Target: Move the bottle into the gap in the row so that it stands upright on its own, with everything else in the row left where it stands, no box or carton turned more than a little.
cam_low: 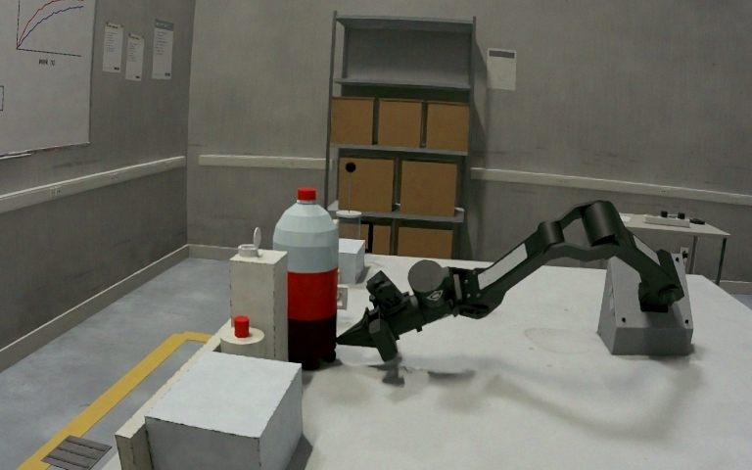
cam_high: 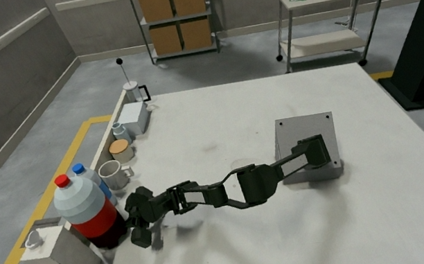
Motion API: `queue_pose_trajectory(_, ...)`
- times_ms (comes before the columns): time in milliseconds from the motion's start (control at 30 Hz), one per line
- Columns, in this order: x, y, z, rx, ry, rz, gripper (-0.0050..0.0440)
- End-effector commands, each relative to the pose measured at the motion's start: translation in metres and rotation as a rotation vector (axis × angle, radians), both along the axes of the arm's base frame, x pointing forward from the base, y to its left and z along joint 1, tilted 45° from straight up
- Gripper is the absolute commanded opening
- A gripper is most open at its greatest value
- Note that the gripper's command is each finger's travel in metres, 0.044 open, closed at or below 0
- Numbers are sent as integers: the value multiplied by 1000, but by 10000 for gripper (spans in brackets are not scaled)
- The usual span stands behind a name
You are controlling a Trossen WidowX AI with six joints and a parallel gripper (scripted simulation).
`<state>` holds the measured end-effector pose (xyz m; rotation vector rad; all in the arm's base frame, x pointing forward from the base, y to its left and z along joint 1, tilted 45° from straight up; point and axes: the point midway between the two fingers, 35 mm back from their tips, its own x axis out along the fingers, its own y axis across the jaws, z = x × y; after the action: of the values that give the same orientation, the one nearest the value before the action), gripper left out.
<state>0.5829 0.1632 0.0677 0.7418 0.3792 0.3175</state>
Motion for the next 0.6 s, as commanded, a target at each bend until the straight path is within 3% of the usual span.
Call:
queue_pose_trajectory(0,5,0,9,1,-21,2,-50)
queue_pose_trajectory(567,9,0,9,1,-21,2,-50)
